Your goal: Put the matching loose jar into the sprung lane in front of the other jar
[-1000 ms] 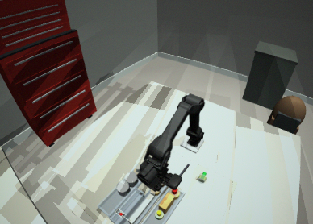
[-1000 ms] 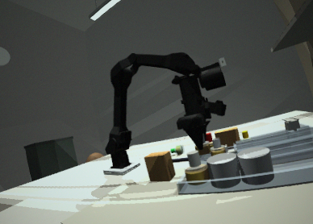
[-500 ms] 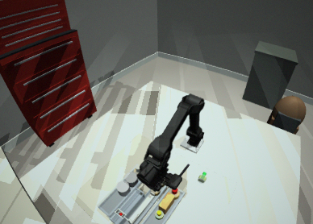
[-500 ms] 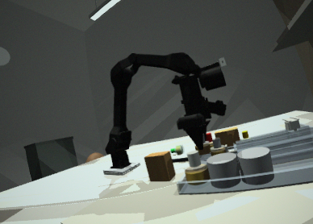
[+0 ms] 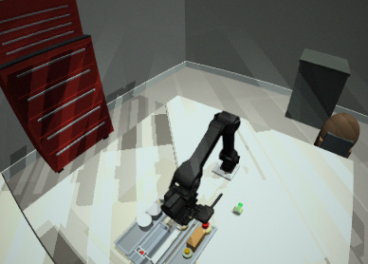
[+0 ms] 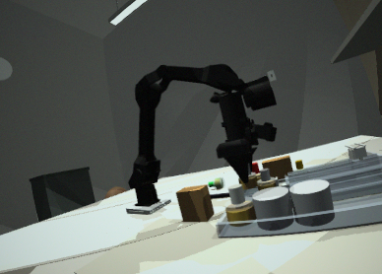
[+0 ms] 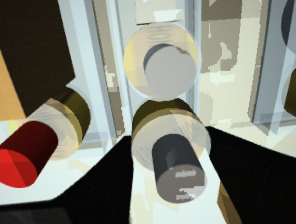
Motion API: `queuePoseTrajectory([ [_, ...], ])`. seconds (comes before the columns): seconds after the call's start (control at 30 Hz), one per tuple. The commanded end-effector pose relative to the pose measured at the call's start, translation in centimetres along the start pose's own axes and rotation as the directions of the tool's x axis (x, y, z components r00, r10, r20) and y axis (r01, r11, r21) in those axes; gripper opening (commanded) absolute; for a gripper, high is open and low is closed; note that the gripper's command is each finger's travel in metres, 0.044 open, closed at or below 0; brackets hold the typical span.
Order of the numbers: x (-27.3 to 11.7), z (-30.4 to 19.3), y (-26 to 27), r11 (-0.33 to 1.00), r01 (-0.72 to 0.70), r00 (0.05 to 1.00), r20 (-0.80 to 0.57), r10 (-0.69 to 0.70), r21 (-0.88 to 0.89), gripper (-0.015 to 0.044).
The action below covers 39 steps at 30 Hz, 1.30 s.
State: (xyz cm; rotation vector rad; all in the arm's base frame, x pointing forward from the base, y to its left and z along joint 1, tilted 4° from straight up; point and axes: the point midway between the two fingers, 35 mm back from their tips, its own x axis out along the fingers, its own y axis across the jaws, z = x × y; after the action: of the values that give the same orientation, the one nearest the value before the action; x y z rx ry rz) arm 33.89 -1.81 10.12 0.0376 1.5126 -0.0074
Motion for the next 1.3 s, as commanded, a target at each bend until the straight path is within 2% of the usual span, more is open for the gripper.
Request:
queuePoseTrajectory([
  [0.0,-0.48,0.9,-0.04,1.0,0.004,0.999,0.034,-0.004,0.005,0.0],
  [1.27,-0.1,1.24,-0.04,1.0,0.004,0.999,0.034,-0.004,0.005,0.0],
])
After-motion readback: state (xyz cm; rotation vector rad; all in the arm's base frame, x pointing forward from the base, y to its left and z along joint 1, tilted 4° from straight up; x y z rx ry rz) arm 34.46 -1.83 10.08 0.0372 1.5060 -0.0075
